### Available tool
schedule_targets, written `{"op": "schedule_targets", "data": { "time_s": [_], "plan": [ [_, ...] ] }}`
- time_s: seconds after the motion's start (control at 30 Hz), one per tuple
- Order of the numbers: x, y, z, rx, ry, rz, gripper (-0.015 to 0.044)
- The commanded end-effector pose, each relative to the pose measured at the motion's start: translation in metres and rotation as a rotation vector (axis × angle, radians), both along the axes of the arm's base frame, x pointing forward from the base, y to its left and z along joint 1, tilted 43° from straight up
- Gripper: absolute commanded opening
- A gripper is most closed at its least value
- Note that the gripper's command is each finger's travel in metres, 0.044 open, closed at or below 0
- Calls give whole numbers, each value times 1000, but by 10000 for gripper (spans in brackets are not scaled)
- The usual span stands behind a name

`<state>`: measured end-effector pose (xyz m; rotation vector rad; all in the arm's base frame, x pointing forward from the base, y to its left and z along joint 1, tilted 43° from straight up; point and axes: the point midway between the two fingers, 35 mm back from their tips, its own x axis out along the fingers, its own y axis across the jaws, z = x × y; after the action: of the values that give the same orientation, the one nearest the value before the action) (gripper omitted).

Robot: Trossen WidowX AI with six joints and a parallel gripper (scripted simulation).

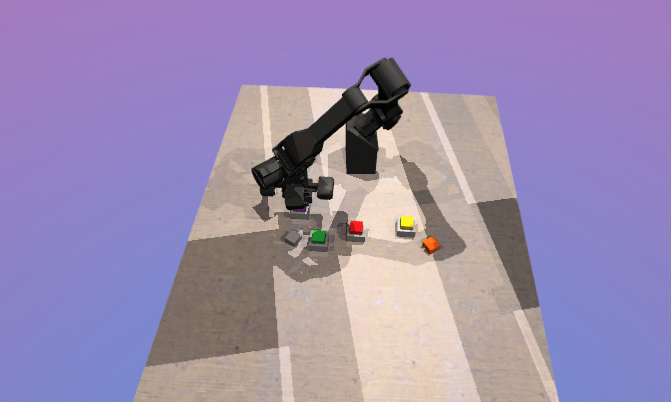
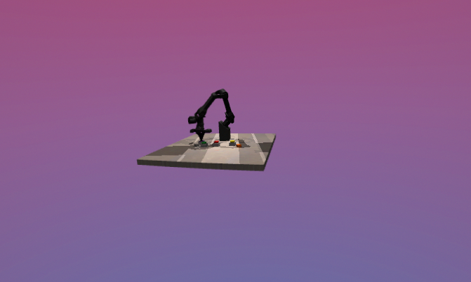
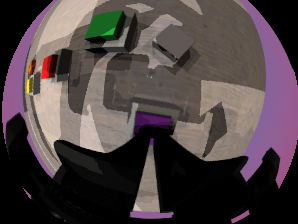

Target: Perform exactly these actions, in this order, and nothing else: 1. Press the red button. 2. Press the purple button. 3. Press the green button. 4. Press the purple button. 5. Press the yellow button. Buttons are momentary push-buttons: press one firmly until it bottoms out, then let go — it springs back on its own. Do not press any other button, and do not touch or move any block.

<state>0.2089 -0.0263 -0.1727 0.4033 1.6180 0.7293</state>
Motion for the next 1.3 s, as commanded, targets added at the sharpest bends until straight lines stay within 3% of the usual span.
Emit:
{"op": "schedule_targets", "data": {
  "time_s": [0.0, 0.3, 0.43, 0.6, 0.87, 1.07, 1.2, 1.27],
  "plan": [
    [0, -1, 1, 0, 0, 0, 20],
    [7, -24, 28, 1, 4, -5, 20],
    [17, -59, 69, -1, 5, -5, 20],
    [20, -60, 73, -2, 5, -4, 20],
    [104, 6, 108, 5, 1, -4, 20],
    [105, 10, 106, 6, 1, -5, 20],
    [95, 46, 65, 9, 1, -5, 20],
    [94, 48, 63, 9, 1, -5, 20]
  ]
}}
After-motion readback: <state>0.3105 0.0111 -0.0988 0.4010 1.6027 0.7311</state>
